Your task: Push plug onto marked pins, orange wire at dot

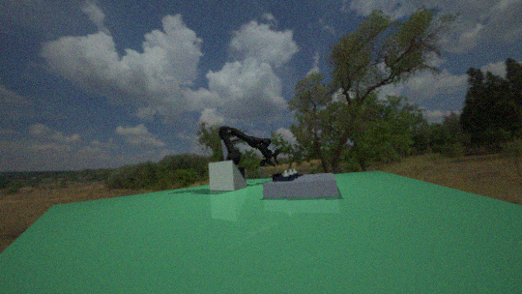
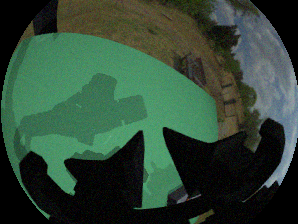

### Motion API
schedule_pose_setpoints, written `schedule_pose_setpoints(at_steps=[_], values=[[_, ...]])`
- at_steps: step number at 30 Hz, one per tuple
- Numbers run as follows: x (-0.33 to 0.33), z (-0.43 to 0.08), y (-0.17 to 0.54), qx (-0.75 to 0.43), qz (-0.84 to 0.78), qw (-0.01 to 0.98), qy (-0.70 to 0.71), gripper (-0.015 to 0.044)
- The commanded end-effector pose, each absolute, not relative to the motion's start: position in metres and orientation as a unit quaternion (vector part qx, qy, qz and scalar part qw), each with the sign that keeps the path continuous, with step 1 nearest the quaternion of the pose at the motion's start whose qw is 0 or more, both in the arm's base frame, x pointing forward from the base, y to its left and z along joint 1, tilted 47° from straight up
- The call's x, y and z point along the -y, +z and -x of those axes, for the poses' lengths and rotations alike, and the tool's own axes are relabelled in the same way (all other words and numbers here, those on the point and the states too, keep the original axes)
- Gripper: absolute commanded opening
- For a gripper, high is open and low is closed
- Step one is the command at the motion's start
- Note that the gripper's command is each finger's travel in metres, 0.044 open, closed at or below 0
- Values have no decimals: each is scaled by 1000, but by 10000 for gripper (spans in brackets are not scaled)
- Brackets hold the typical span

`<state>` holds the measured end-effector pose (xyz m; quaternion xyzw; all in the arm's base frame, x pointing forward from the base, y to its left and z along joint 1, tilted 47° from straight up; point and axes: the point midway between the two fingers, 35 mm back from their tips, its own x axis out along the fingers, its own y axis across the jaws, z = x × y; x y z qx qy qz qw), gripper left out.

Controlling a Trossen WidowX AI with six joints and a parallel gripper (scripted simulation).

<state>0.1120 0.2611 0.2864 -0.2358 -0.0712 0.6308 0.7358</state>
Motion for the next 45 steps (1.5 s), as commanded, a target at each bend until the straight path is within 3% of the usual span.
schedule_pose_setpoints(at_steps=[1,45], values=[[-257,-128,287,60,229,759,606,115],[-138,-273,309,5,111,955,274,115]])
